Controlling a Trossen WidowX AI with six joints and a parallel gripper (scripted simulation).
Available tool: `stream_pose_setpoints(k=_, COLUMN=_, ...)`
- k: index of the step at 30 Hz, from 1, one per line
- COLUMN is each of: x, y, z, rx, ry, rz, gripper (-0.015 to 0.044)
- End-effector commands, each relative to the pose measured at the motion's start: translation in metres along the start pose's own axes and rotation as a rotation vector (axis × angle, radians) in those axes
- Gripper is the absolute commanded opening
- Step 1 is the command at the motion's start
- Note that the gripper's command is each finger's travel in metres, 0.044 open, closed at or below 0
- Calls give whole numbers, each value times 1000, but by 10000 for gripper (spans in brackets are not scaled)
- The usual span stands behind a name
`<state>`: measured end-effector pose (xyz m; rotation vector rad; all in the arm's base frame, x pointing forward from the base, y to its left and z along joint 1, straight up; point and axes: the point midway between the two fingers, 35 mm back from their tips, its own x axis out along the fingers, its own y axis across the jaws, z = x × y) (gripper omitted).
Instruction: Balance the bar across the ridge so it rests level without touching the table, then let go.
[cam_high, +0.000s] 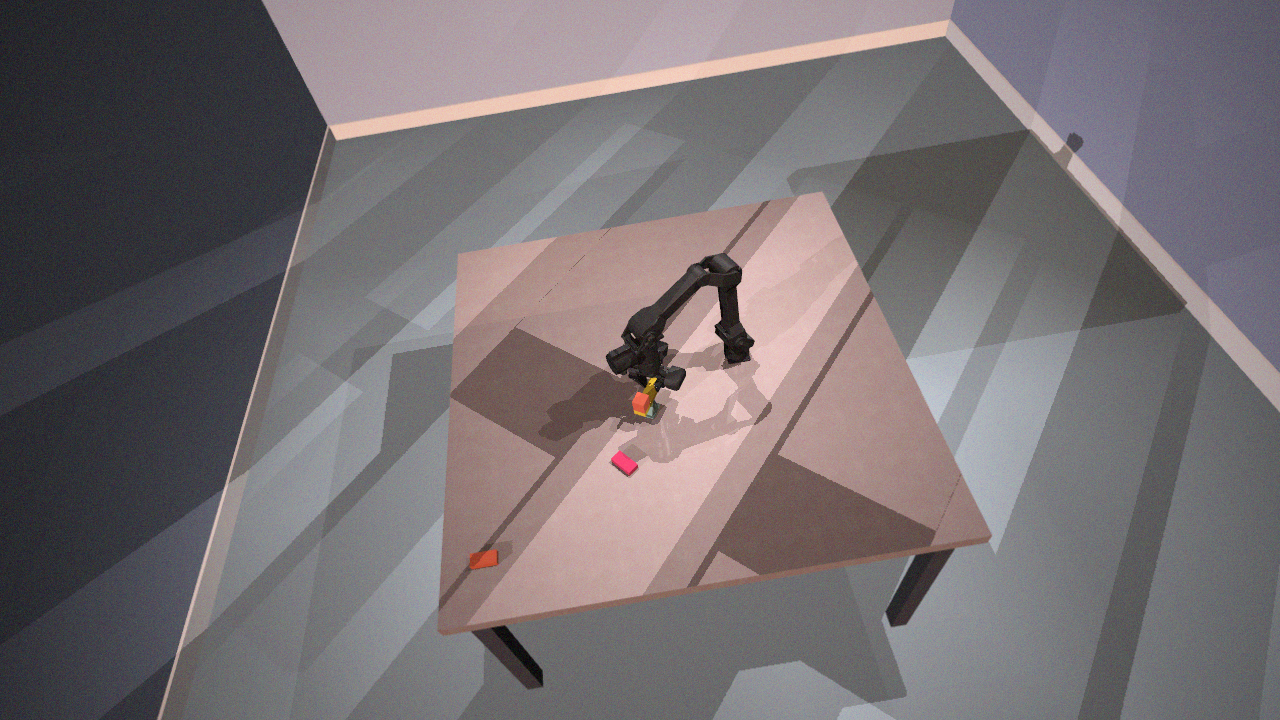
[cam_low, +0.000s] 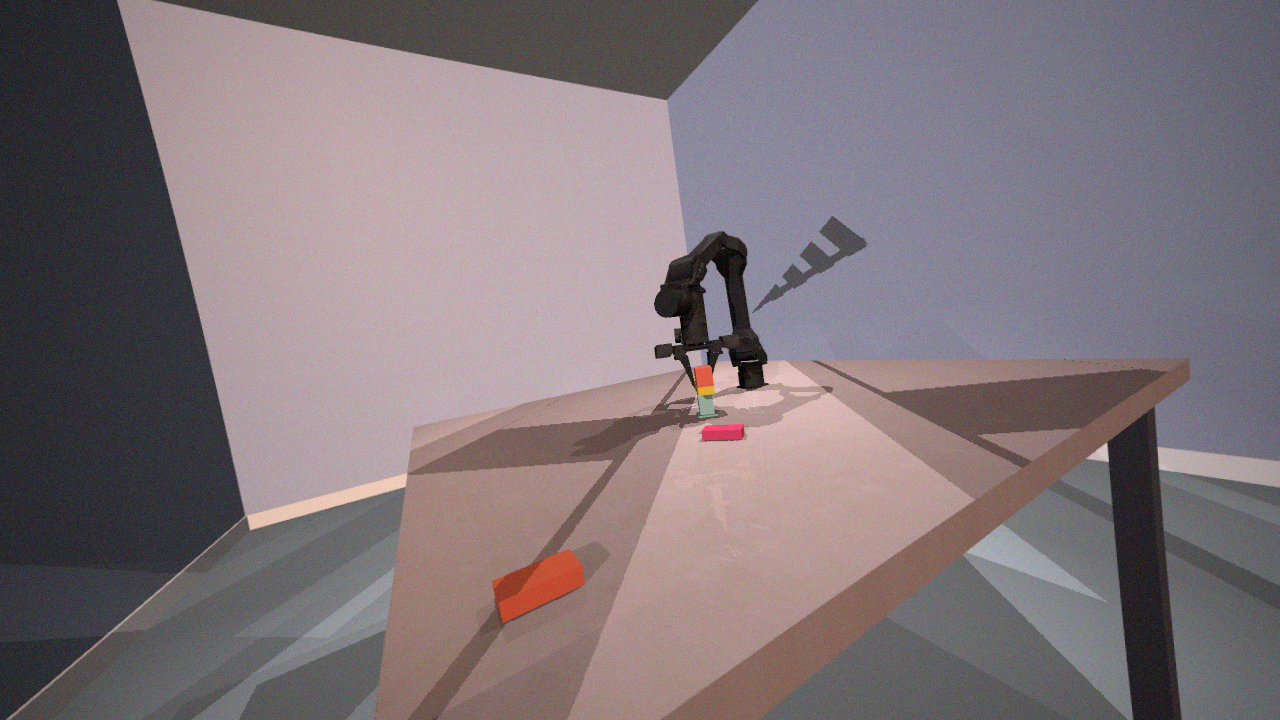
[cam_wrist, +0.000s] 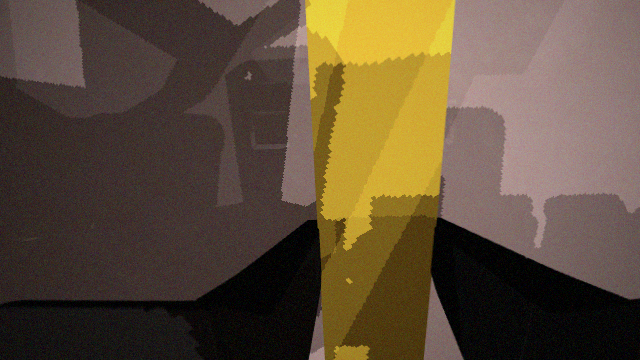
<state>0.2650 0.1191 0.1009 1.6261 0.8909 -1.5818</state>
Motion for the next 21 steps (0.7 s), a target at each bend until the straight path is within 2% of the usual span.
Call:
stream_pose_setpoints(k=1, x=2, y=0, z=0, rx=-3, ry=-1, rz=-1, gripper=0)
stream_pose_setpoints(k=21, x=1, y=0, z=0, rx=-3, ry=-1, rz=-1, gripper=0)
